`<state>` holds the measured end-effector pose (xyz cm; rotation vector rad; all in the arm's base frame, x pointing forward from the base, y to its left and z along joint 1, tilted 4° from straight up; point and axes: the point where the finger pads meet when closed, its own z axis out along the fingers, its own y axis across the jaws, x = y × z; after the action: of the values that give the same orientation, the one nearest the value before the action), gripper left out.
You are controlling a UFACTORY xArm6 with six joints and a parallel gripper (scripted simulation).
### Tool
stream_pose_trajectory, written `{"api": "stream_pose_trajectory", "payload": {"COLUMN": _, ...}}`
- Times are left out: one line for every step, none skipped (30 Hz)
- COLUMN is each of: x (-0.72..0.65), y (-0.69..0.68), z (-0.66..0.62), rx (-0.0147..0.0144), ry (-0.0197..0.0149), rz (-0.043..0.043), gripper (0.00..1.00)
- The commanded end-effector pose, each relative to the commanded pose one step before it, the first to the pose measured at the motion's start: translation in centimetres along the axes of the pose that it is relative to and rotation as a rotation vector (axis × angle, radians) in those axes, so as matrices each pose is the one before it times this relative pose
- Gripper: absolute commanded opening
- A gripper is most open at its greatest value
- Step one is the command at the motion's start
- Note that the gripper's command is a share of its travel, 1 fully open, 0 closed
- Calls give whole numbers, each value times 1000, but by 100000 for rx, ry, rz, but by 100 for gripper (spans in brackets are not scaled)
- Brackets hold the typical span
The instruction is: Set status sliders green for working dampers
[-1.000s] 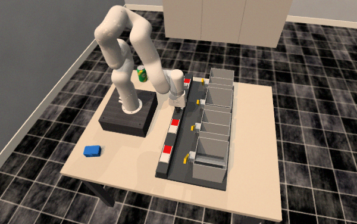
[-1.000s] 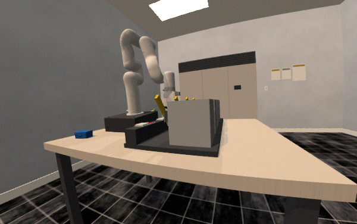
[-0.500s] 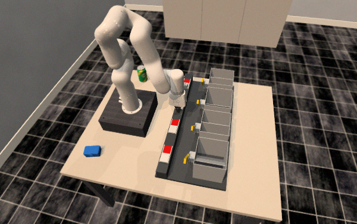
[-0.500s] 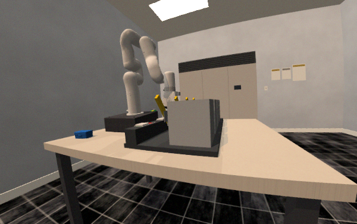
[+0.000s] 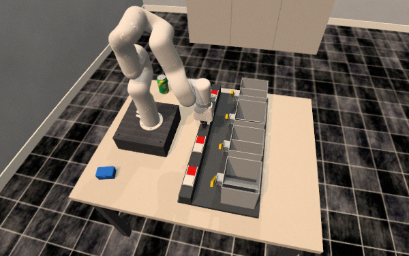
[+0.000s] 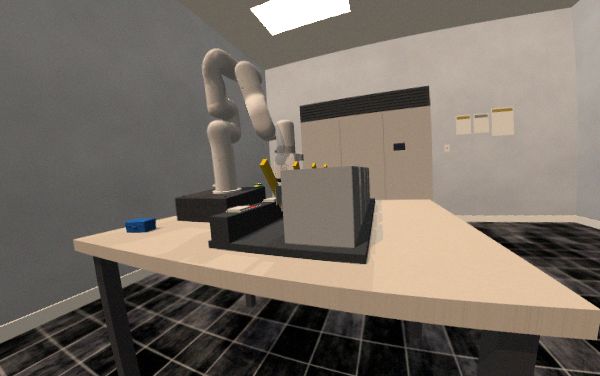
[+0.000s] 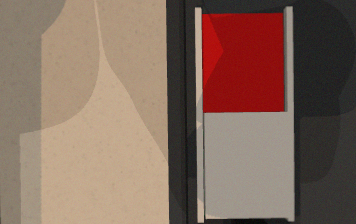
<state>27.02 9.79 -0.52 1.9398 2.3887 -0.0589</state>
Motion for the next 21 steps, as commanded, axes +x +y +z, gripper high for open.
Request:
{"api": "stream_pose_trajectory", "payload": {"x": 168, "y": 127, "z": -72, "rx": -311, "ry": 60, "rz": -10, "gripper": 0}}
{"api": "stream_pose_trajectory", "payload": {"x": 0, "y": 0, "z": 0, "rx": 0, "ry": 0, "rz": 0, "gripper": 0}}
{"api": "stream_pose_trajectory", "payload": {"x": 0, "y": 0, "z": 0, "rx": 0, "ry": 0, "rz": 0, "gripper": 0}}
{"api": "stream_pose_trajectory", "payload": {"x": 44, "y": 0, "z": 0, "rx": 0, "ry": 0, "rz": 0, "gripper": 0}}
{"api": "stream_pose_trajectory", "payload": {"x": 45, "y": 0, "z": 0, "rx": 0, "ry": 0, "rz": 0, "gripper": 0}}
{"api": "stream_pose_trajectory", "payload": {"x": 46, "y": 0, "z": 0, "rx": 0, "ry": 0, "rz": 0, "gripper": 0}}
{"api": "stream_pose_trajectory", "payload": {"x": 47, "y": 0, "z": 0, "rx": 0, "ry": 0, "rz": 0, "gripper": 0}}
{"api": "stream_pose_trajectory", "payload": {"x": 48, "y": 0, "z": 0, "rx": 0, "ry": 0, "rz": 0, "gripper": 0}}
{"api": "stream_pose_trajectory", "payload": {"x": 49, "y": 0, "z": 0, "rx": 0, "ry": 0, "rz": 0, "gripper": 0}}
{"api": "stream_pose_trajectory", "payload": {"x": 50, "y": 0, "z": 0, "rx": 0, "ry": 0, "rz": 0, "gripper": 0}}
{"api": "stream_pose_trajectory", "payload": {"x": 51, "y": 0, "z": 0, "rx": 0, "ry": 0, "rz": 0, "gripper": 0}}
{"api": "stream_pose_trajectory", "payload": {"x": 51, "y": 0, "z": 0, "rx": 0, "ry": 0, "rz": 0, "gripper": 0}}
{"api": "stream_pose_trajectory", "payload": {"x": 52, "y": 0, "z": 0, "rx": 0, "ry": 0, "rz": 0, "gripper": 0}}
{"api": "stream_pose_trajectory", "payload": {"x": 53, "y": 0, "z": 0, "rx": 0, "ry": 0, "rz": 0, "gripper": 0}}
{"api": "stream_pose_trajectory", "payload": {"x": 54, "y": 0, "z": 0, "rx": 0, "ry": 0, "rz": 0, "gripper": 0}}
{"api": "stream_pose_trajectory", "payload": {"x": 54, "y": 0, "z": 0, "rx": 0, "ry": 0, "rz": 0, "gripper": 0}}
{"api": "stream_pose_trajectory", "payload": {"x": 55, "y": 0, "z": 0, "rx": 0, "ry": 0, "rz": 0, "gripper": 0}}
{"api": "stream_pose_trajectory", "payload": {"x": 56, "y": 0, "z": 0, "rx": 0, "ry": 0, "rz": 0, "gripper": 0}}
{"api": "stream_pose_trajectory", "payload": {"x": 0, "y": 0, "z": 0, "rx": 0, "ry": 0, "rz": 0, "gripper": 0}}
{"api": "stream_pose_trajectory", "payload": {"x": 0, "y": 0, "z": 0, "rx": 0, "ry": 0, "rz": 0, "gripper": 0}}
{"api": "stream_pose_trajectory", "payload": {"x": 56, "y": 0, "z": 0, "rx": 0, "ry": 0, "rz": 0, "gripper": 0}}
